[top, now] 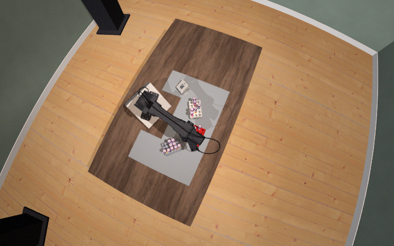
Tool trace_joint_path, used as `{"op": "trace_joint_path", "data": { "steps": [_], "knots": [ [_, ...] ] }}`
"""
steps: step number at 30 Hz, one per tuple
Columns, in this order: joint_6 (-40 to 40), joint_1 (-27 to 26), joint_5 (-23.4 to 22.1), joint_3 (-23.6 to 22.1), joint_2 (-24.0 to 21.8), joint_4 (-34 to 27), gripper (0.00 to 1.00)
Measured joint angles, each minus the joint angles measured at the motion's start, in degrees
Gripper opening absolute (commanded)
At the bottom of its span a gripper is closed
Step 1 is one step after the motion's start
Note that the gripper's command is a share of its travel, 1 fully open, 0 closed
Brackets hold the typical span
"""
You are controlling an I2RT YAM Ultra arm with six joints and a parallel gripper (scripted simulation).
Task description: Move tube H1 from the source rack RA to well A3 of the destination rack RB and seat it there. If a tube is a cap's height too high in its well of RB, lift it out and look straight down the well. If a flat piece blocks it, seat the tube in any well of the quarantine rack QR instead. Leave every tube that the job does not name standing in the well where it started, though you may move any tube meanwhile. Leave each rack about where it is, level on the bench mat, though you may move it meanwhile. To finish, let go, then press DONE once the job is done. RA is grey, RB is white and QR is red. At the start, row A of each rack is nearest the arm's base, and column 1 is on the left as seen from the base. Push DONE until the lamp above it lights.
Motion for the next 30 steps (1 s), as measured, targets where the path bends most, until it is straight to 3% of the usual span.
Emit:
{"op": "trace_joint_path", "data": {
  "steps": [30],
  "knots": [
    [-0.4,-0.5,-0.3,-2.3,0.7,3.3,0.00]
  ]
}}
